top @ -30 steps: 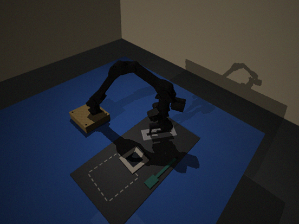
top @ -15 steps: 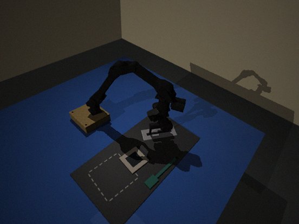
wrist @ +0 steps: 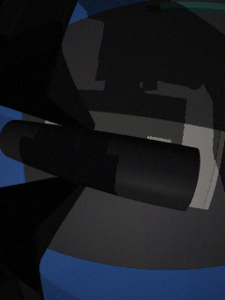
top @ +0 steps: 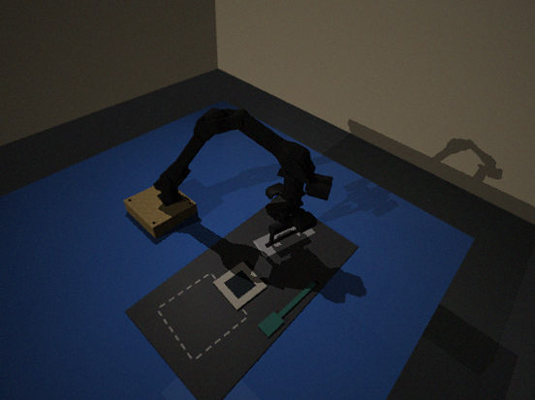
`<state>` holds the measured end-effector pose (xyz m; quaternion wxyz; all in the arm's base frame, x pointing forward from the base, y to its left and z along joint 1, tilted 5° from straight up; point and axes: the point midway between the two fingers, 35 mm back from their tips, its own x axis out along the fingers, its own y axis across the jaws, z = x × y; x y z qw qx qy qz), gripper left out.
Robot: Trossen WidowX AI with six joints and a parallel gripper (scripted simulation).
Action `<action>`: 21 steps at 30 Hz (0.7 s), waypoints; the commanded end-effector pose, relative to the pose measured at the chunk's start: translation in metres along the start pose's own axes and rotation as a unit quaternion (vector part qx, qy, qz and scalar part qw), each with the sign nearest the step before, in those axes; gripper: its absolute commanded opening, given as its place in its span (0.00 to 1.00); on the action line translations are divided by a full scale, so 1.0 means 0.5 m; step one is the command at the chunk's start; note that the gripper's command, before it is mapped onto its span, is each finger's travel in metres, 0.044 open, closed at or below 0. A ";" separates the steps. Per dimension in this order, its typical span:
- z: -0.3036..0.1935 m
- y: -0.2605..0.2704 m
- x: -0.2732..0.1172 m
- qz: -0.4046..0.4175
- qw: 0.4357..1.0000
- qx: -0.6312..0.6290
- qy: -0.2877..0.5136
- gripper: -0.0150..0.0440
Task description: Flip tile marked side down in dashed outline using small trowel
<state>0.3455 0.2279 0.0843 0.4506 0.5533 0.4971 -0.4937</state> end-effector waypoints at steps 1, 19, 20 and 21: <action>0.001 0.001 0.002 0.001 0.998 -0.066 -0.002 0.47; 0.001 0.001 0.002 0.001 0.997 -0.076 -0.002 0.71; 0.001 0.001 0.002 0.001 0.997 -0.076 -0.002 0.71; 0.001 0.001 0.002 0.001 0.997 -0.076 -0.002 0.71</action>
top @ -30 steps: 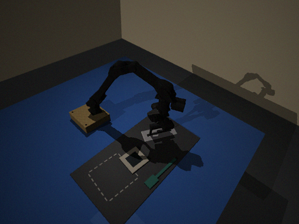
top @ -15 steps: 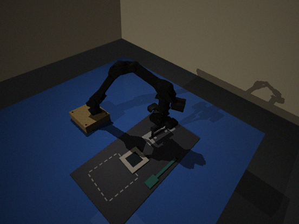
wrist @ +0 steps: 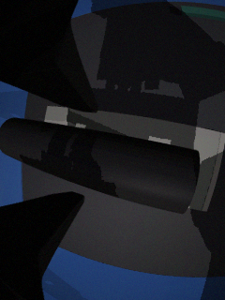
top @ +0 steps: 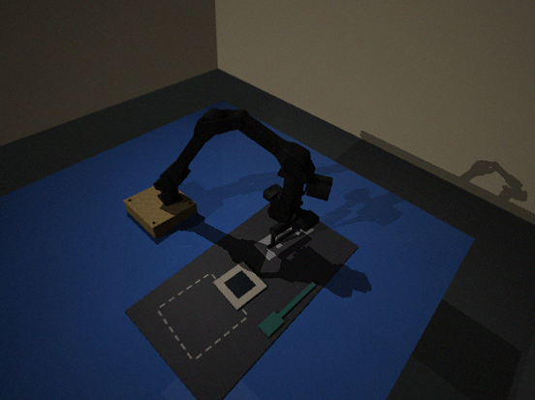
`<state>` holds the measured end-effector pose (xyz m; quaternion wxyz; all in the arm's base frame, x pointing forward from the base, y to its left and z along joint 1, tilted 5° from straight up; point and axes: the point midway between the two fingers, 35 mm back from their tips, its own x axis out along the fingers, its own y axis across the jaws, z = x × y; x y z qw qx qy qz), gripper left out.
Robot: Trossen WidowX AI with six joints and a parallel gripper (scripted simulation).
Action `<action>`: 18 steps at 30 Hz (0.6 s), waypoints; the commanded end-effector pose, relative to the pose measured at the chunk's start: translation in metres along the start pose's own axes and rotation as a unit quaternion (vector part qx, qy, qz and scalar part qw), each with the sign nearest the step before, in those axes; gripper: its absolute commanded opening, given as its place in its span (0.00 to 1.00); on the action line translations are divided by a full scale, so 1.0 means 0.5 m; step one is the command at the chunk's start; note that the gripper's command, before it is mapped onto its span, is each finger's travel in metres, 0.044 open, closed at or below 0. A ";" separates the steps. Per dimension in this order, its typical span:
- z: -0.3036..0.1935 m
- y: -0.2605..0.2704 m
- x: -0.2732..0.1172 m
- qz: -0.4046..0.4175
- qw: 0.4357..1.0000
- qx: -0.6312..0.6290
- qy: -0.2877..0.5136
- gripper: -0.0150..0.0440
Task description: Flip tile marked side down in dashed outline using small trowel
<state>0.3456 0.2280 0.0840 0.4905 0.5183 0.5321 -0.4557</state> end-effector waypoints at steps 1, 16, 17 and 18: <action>0.001 0.000 0.001 0.000 1.000 -0.002 -0.002 0.71; 0.002 -0.001 -0.044 0.000 1.000 -0.002 -0.002 0.71; 0.003 -0.003 -0.069 0.000 1.000 -0.002 -0.002 0.71; 0.004 -0.005 -0.084 0.000 1.000 -0.002 -0.002 0.71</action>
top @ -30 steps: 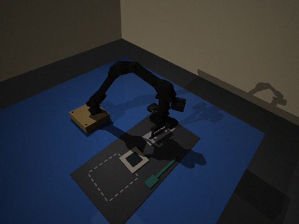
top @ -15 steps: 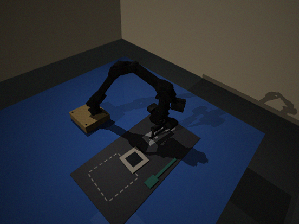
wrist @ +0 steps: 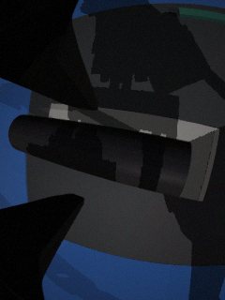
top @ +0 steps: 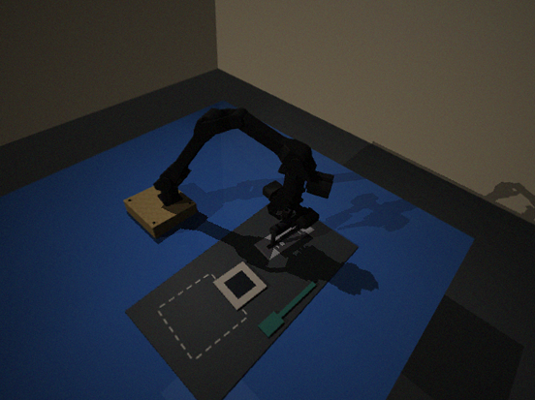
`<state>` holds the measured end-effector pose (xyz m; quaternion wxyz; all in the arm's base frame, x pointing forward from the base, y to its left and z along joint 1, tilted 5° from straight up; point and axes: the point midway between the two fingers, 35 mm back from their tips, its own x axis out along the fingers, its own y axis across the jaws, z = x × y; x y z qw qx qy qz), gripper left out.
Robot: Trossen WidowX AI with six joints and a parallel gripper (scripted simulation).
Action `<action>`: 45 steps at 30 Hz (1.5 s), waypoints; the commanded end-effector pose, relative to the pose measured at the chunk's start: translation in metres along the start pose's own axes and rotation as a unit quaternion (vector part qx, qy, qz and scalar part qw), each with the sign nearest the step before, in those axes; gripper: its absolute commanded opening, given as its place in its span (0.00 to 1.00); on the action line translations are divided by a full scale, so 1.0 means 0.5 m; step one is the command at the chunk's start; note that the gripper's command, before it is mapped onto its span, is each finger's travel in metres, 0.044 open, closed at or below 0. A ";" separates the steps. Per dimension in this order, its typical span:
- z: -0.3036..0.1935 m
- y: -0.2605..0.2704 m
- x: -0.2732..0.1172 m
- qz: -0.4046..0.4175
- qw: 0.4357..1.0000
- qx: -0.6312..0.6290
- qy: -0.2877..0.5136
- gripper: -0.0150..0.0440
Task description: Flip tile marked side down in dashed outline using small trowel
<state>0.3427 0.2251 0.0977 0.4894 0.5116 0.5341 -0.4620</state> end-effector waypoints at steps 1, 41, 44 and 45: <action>0.002 -0.001 -0.061 0.009 1.000 -0.002 0.002 0.71; -0.012 -0.001 -0.046 0.125 0.877 -0.458 -0.077 0.76; -0.014 -0.002 -0.043 0.134 0.851 -0.499 -0.089 0.76; -0.015 -0.003 -0.042 0.136 0.843 -0.512 -0.094 0.76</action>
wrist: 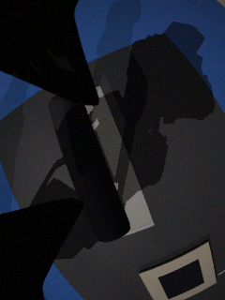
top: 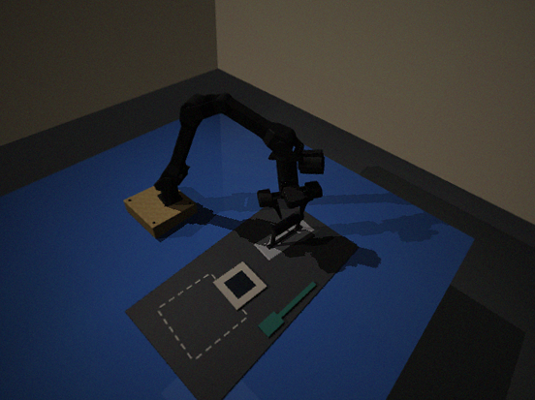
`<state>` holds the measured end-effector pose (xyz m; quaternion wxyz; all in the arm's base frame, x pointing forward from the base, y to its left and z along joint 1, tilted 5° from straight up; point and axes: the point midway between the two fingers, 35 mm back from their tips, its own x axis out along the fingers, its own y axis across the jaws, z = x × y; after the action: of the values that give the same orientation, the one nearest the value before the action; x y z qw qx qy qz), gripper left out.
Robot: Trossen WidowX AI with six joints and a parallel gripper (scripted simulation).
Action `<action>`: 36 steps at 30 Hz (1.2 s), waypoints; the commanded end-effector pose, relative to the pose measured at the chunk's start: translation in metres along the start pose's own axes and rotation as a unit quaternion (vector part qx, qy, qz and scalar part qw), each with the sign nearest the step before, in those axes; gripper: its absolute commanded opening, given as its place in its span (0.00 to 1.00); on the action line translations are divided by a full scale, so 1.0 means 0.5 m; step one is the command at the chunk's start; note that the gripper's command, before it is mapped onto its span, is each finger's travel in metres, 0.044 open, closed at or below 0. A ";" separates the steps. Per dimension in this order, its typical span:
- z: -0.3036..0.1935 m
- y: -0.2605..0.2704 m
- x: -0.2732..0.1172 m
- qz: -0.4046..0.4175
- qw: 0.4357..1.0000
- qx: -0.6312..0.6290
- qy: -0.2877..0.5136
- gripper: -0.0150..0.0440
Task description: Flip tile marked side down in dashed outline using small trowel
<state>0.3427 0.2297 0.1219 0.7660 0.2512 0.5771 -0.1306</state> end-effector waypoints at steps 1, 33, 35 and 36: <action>-0.006 -0.002 0.005 0.008 0.997 -0.072 -0.018 0.76; -0.048 -0.044 0.032 -0.005 0.817 -0.557 -0.150 0.76; -0.048 -0.046 0.033 -0.011 0.798 -0.582 -0.159 0.76; -0.049 -0.048 0.033 -0.014 0.787 -0.594 -0.164 0.76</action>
<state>0.3185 0.2261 0.0977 0.8526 -0.2372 0.4328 0.1715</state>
